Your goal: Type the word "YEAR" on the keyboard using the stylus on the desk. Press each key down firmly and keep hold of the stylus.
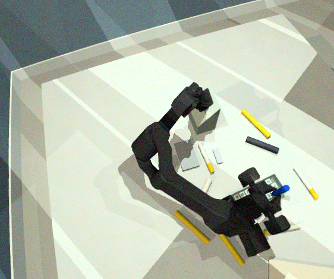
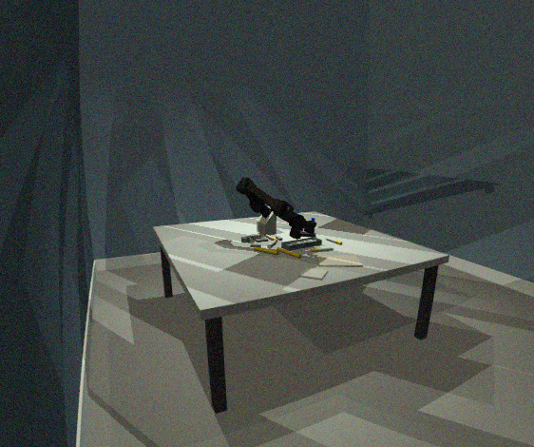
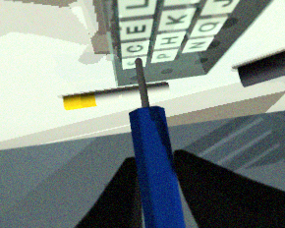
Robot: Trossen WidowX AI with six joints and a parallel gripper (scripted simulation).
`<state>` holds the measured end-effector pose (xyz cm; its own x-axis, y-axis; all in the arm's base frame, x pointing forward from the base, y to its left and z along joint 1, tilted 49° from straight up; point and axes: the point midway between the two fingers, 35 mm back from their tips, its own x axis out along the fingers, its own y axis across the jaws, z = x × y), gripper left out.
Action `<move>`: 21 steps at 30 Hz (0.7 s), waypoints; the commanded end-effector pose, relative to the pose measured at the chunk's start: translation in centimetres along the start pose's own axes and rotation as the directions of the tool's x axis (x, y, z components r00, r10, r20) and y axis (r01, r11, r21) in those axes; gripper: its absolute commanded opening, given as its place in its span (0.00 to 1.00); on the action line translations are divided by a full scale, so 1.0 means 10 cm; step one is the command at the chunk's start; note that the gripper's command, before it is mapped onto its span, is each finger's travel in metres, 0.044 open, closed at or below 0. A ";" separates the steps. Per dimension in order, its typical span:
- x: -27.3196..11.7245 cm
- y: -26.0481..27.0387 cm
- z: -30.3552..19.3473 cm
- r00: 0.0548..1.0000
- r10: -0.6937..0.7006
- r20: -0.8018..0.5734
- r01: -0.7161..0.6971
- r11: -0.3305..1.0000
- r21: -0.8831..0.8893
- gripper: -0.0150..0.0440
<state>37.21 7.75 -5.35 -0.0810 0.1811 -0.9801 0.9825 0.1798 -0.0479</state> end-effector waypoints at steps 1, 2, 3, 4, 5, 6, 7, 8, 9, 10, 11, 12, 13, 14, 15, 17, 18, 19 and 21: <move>0.01 -0.01 0.00 1.000 -0.003 -0.002 0.003 1.000 -0.005 0.39; 0.01 -0.01 0.00 1.000 -0.003 -0.002 0.003 1.000 -0.005 0.39; 0.01 -0.01 0.00 1.000 -0.003 -0.002 0.003 1.000 -0.005 0.39; 0.01 -0.01 0.00 1.000 -0.003 -0.002 0.003 1.000 -0.005 0.39; 0.01 -0.01 0.00 1.000 -0.003 -0.002 0.003 1.000 -0.005 0.39; 0.01 -0.01 0.00 1.000 -0.003 -0.002 0.003 1.000 -0.005 0.39; 0.01 -0.01 0.00 1.000 -0.003 -0.002 0.003 1.000 -0.005 0.39; 0.01 -0.01 0.00 1.000 -0.003 -0.002 0.003 1.000 -0.005 0.39; 0.01 -0.01 0.00 1.000 -0.003 -0.002 0.003 1.000 -0.005 0.39; 0.01 -0.01 0.00 1.000 -0.003 -0.002 0.003 1.000 -0.005 0.39; 0.01 -0.01 0.01 1.000 -0.003 -0.002 0.003 1.000 -0.005 0.39; 0.00 -0.01 0.01 1.000 -0.003 -0.002 0.003 1.000 -0.005 0.39; 0.00 -0.01 0.01 1.000 -0.003 -0.002 0.003 1.000 -0.005 0.39; 0.00 -0.01 0.01 1.000 -0.003 -0.002 0.003 1.000 -0.005 0.39; 0.00 -0.01 0.01 1.000 -0.003 -0.002 0.003 1.000 -0.005 0.39; 0.00 -0.01 0.01 1.000 -0.003 -0.002 0.003 1.000 -0.005 0.39; 0.00 -0.01 0.01 1.000 -0.003 -0.002 0.003 1.000 -0.005 0.39; 0.00 -0.01 0.01 1.000 -0.003 -0.002 0.003 1.000 -0.005 0.39; -0.01 -0.01 0.01 1.000 -0.003 -0.002 0.003 1.000 -0.005 0.39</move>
<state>37.19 7.62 -5.39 -0.0815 0.1813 -0.9801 0.9825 0.1799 -0.0484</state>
